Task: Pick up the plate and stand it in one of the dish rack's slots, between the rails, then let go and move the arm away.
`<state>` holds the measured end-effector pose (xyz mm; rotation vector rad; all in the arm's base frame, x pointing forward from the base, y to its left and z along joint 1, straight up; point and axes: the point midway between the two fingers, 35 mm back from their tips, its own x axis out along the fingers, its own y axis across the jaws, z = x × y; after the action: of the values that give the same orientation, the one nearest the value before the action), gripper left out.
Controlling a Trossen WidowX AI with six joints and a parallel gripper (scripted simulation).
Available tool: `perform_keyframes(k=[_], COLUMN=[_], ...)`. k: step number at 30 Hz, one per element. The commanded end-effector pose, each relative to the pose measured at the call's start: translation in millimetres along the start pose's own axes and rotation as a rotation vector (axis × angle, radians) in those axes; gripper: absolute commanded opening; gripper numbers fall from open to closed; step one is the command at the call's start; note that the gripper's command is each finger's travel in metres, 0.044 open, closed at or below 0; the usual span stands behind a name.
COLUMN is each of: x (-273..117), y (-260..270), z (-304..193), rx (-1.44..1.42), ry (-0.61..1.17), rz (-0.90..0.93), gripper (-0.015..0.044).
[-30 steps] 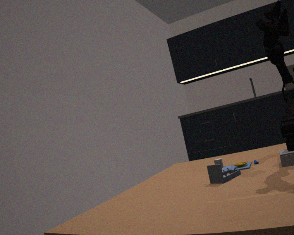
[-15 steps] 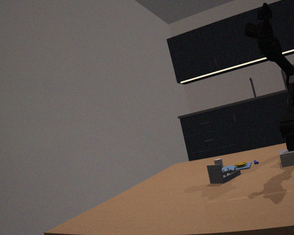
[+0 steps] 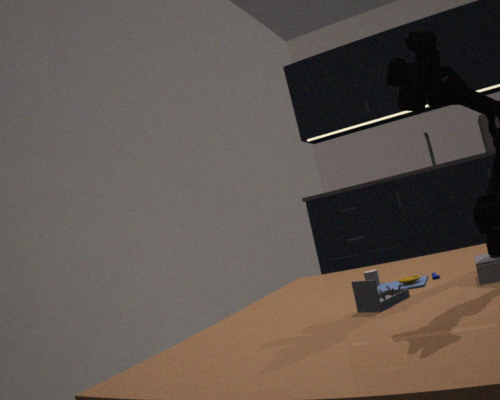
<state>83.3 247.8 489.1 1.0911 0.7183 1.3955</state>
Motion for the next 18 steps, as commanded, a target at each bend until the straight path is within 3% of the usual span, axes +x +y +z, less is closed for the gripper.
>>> perform_keyframes(k=[1,10,18], x=[7.6,6.3,-17.3], y=[-34.3,-113.2,-184.5], z=[19.0,63.4,100.7], rx=[-0.054,-0.158,-0.216], ry=[-0.057,-0.153,-0.207], rz=[-0.115,-0.388,-0.649], gripper=[0.0400,0.0400,0.0400])
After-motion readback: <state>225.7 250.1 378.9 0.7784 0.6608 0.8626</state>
